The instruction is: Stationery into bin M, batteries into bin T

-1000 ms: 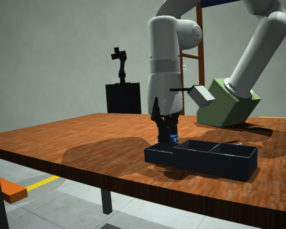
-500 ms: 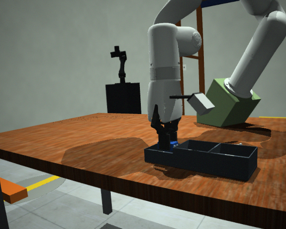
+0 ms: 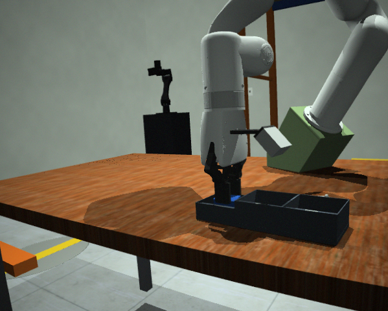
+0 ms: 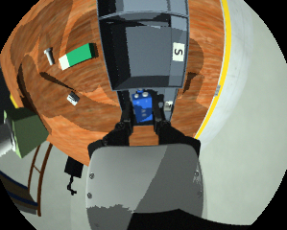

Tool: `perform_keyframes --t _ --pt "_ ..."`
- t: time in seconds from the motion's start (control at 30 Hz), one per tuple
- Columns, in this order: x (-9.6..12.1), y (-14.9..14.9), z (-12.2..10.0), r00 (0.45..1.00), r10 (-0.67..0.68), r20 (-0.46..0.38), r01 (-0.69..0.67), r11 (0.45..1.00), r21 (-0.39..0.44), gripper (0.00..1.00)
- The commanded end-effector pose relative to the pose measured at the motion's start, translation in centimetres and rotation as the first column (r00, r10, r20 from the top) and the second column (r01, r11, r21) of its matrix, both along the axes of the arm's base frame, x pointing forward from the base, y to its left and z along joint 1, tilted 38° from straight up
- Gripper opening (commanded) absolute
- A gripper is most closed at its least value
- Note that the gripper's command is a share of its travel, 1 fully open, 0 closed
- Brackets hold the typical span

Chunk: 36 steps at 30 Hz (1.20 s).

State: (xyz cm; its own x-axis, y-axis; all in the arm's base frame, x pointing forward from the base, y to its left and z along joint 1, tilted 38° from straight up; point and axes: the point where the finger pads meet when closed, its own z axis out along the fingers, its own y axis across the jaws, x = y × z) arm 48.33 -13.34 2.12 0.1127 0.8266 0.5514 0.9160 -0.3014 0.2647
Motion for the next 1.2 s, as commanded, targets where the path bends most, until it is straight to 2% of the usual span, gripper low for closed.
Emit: perform_keyframes --t 0.0,0.63,1.17 --pt "0.1 -0.2 0.1 1.000 -0.002 0.002 0.002 1.000 -0.002 0.33" --pt "-0.4 -0.7 1.0 1.000 -0.002 0.002 0.002 1.000 -0.002 0.33" --pt "-1.5 -2.1 3.3 1.000 -0.002 0.002 0.002 1.000 -0.002 0.33"
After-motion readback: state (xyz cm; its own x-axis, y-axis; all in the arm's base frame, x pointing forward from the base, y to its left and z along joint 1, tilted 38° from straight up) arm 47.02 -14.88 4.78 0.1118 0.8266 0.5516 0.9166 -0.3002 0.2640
